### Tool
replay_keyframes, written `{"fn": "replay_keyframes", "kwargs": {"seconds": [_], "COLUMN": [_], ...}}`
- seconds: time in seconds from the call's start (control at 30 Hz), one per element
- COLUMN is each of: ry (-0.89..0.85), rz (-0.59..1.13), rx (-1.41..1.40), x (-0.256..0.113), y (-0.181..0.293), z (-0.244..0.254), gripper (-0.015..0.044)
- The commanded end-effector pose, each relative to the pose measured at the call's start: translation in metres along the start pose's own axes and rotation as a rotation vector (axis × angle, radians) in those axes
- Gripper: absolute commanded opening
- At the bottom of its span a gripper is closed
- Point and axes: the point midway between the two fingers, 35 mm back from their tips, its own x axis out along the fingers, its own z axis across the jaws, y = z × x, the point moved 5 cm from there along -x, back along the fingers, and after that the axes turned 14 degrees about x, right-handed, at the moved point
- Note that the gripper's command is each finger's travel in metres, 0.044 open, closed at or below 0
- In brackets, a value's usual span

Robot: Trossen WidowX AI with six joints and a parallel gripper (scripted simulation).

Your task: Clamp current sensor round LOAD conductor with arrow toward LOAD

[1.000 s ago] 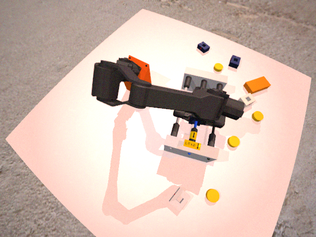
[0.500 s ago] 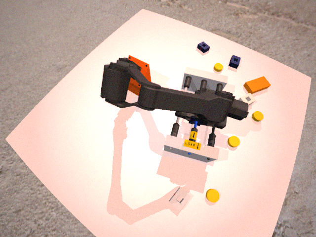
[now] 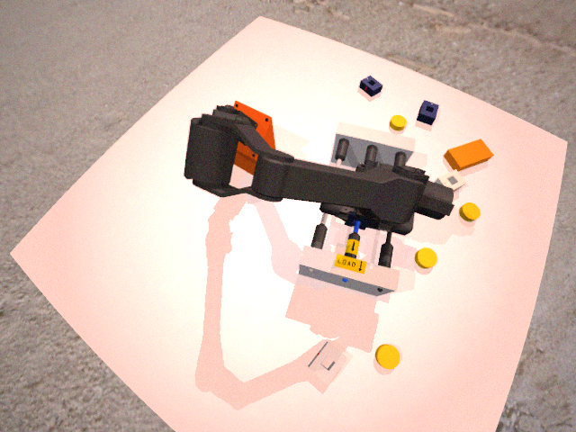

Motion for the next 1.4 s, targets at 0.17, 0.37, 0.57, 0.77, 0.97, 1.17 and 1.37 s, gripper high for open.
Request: {"fn": "replay_keyframes", "kwargs": {"seconds": [0.17, 0.37, 0.57, 0.77, 0.97, 1.17, 1.37], "ry": [0.000, 0.000, 0.000, 0.000, 0.000, 0.000, 0.000], "rz": [0.000, 0.000, 0.000, 0.000, 0.000, 0.000, 0.000], "rx": [0.000, 0.000, 0.000, 0.000, 0.000, 0.000, 0.000], "x": [-0.0001, -0.0001, -0.0001, -0.0001, -0.0001, -0.0001, -0.0001], "y": [0.0001, 0.0001, 0.0001, 0.0001, 0.0001, 0.0001, 0.0001], "z": [0.0000, 0.0000, 0.0000, 0.0000, 0.0000, 0.0000, 0.0000], "gripper": [0.0260, 0.0260, 0.0260, 0.0260, 0.0260, 0.0260, 0.0392]}}
